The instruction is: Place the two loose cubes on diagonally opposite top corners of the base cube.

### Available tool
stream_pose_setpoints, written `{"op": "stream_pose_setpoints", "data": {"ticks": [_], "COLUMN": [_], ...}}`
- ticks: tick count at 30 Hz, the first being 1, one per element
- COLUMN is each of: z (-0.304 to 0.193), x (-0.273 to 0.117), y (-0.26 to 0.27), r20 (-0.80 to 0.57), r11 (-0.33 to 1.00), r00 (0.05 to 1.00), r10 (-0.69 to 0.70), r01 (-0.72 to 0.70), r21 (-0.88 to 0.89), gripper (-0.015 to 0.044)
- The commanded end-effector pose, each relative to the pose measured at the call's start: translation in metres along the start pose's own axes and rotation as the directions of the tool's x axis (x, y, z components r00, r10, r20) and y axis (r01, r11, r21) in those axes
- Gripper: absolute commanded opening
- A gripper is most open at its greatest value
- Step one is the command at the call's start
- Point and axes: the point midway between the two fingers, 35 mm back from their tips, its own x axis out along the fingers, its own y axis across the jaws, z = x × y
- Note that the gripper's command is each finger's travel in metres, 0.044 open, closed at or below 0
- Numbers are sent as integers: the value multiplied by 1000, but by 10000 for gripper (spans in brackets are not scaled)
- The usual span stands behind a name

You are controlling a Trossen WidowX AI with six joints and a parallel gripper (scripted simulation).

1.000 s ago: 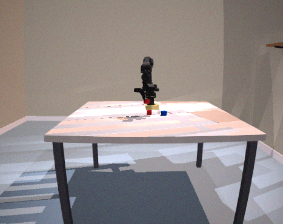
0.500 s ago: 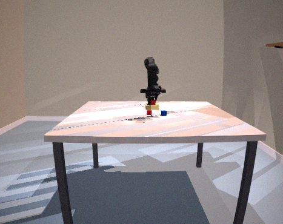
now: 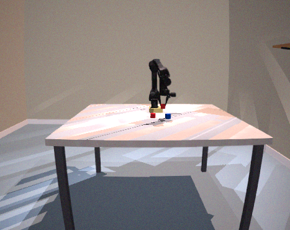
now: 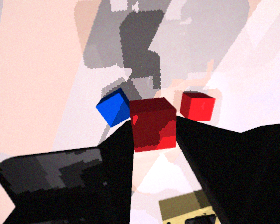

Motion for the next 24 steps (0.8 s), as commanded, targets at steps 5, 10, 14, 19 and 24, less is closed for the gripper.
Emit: {"op": "stream_pose_setpoints", "data": {"ticks": [5, 10, 14, 19, 24], "z": [-12, -20, -25, -25, -25], "x": [7, 10, 12, 12, 12], "y": [22, 36, 45, 46, 46], "r20": [-5, -5, -5, -5, -5], "r11": [987, 965, 945, 944, 944], "r00": [1000, 1000, 1000, 1000, 1000], "r10": [-5, -4, -4, -4, -4], "r01": [6, 6, 6, 6, 6], "r21": [163, 262, 326, 330, 330], "gripper": [105, 105, 105, 105, 105]}}
